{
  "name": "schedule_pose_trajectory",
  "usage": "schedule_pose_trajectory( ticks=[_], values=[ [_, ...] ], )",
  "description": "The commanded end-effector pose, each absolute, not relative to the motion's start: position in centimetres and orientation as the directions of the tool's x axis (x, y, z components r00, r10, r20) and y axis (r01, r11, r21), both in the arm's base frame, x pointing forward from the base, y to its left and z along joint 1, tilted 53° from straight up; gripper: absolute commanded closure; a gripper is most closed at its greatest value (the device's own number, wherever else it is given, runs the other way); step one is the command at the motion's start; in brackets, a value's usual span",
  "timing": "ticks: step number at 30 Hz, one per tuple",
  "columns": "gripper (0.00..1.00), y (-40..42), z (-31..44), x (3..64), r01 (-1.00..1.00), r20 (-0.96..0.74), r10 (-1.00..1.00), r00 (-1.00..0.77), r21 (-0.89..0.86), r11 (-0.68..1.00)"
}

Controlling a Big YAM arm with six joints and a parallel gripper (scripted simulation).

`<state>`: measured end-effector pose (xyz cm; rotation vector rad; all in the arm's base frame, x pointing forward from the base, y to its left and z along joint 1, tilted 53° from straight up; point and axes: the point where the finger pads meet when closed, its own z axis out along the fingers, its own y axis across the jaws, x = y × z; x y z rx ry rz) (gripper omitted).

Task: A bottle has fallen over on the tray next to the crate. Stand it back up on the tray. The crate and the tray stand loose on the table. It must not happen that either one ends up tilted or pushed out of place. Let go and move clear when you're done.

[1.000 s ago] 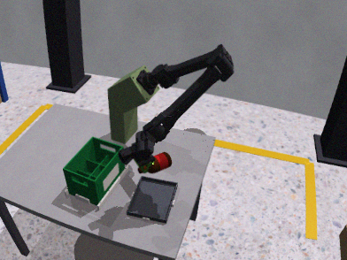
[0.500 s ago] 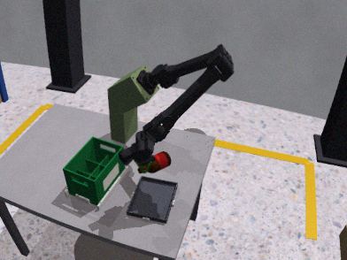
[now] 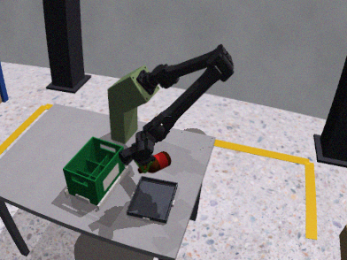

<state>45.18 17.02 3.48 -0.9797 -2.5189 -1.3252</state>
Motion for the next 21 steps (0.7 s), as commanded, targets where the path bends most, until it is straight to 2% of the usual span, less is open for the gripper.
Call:
schedule_pose_trajectory(
  ticks=[1,21],
  values=[
    [1.0,15.42,4.75,45.95,0.595,0.38,0.504,-0.775,0.707,0.382],
    [1.0,15.38,4.51,45.85,0.601,0.38,0.516,-0.768,0.705,0.376]
  ],
)
